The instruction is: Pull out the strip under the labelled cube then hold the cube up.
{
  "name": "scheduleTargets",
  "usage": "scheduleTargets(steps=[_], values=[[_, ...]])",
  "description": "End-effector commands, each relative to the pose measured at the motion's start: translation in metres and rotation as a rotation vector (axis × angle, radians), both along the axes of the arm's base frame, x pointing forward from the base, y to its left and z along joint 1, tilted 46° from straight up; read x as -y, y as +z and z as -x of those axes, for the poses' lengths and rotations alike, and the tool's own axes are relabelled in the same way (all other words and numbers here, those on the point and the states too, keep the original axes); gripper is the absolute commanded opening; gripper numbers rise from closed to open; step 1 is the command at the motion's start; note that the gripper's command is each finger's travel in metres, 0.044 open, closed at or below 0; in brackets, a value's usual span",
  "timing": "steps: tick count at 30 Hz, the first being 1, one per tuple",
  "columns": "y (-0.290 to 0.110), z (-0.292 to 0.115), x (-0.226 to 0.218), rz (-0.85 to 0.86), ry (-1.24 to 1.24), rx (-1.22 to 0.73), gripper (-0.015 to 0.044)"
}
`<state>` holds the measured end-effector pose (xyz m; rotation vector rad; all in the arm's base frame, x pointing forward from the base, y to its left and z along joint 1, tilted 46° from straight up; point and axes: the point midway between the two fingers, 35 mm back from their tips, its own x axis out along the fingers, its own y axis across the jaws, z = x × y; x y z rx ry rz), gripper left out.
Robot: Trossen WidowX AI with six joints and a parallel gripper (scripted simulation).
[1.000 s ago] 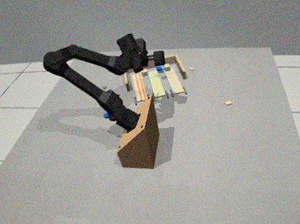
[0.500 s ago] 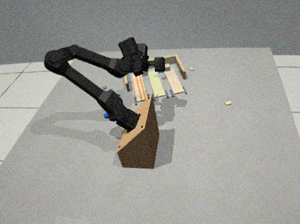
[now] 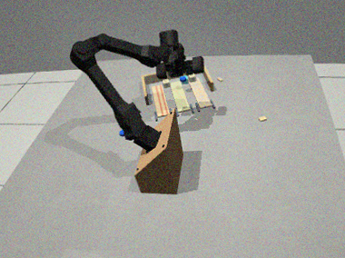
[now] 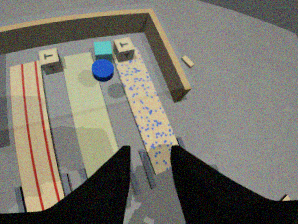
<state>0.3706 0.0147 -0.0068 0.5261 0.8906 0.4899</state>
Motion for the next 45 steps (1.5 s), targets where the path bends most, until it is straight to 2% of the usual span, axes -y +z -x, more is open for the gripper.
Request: scheduleTargets(steps=[1, 11, 18, 45], values=[[-0.029, -0.02, -0.004, 0.061, 0.14, -0.081, 0.0006], [-0.08, -0.038, -0.019, 0.103, 0.472, -0.24, 0.0], [-0.103, -0.043, -0.033, 0.076, 0.704, -0.278, 0.0], [-0.125, -0.04, -0.048, 0.073, 0.719, -0.277, 0.0]])
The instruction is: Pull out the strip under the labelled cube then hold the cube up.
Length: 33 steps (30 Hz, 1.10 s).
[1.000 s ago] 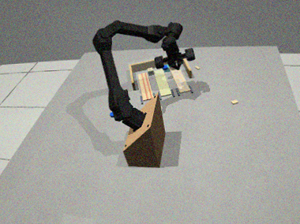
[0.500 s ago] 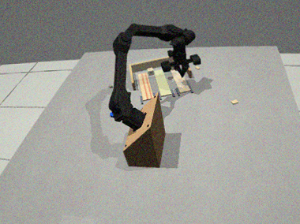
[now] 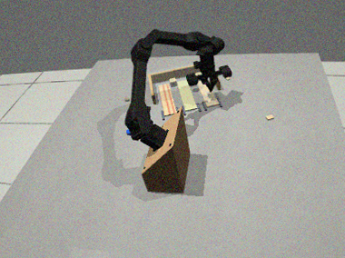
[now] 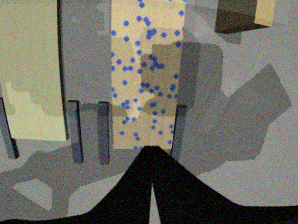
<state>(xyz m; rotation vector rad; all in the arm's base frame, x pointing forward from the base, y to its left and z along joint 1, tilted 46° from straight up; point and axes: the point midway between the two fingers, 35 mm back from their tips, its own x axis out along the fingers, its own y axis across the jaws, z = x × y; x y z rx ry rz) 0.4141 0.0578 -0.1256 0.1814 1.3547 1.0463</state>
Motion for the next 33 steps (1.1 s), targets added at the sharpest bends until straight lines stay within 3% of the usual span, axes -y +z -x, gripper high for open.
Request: scheduleTargets(steps=[1, 33], values=[[-0.008, 0.003, -0.006, -0.004, -0.002, -0.011, 0.0], [-0.037, 0.011, -0.037, -0.008, -0.002, -0.012, 0.0]])
